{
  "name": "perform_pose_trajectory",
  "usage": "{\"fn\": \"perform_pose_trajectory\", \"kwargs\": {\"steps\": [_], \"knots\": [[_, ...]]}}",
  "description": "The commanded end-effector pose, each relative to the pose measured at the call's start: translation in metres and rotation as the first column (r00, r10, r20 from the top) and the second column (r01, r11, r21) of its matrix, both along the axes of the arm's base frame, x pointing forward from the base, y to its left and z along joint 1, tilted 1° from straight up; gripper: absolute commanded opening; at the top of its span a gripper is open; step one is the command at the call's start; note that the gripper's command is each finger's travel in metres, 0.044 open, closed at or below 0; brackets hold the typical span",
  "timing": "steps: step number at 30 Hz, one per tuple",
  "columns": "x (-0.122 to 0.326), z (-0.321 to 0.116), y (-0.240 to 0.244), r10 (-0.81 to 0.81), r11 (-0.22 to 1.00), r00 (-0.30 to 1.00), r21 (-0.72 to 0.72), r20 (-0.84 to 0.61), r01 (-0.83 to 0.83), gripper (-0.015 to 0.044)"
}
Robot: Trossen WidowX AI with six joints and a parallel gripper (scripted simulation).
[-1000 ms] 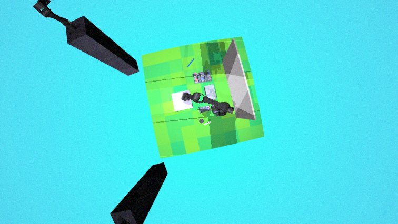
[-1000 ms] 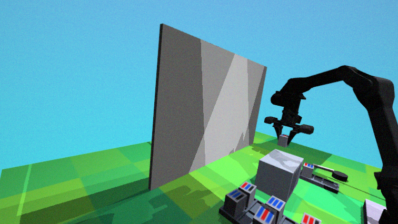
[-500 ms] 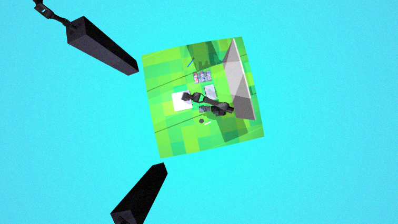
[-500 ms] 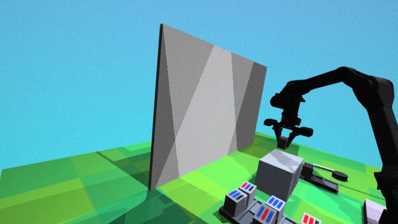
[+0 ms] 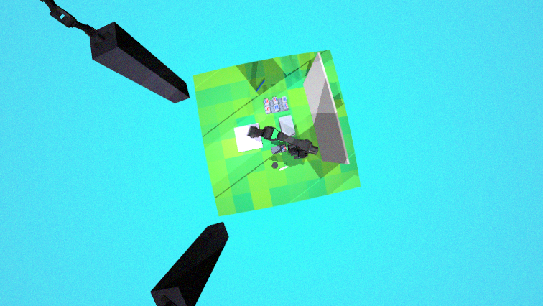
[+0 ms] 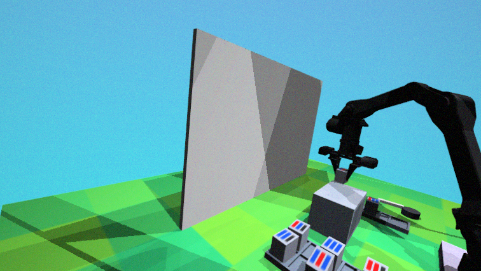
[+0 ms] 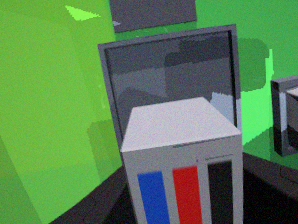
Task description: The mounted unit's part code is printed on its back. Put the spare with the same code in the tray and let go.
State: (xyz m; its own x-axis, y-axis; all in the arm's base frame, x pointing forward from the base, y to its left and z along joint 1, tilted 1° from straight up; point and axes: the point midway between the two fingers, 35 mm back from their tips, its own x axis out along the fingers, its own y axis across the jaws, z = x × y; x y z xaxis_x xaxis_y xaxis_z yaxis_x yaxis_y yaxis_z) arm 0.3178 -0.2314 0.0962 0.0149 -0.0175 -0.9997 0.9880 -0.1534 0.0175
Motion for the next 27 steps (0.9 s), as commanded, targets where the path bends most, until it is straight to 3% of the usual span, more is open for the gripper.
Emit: {"fn": "perform_pose_trajectory", "kwargs": {"steps": [1,27], "knots": [[0.000,-0.004,0.001,-0.004,1.000,1.000,0.004,-0.001,0.004,0.0000],[-0.002,-0.022,0.002,-0.004,1.000,1.000,0.005,-0.002,0.004,0.0000]]}}
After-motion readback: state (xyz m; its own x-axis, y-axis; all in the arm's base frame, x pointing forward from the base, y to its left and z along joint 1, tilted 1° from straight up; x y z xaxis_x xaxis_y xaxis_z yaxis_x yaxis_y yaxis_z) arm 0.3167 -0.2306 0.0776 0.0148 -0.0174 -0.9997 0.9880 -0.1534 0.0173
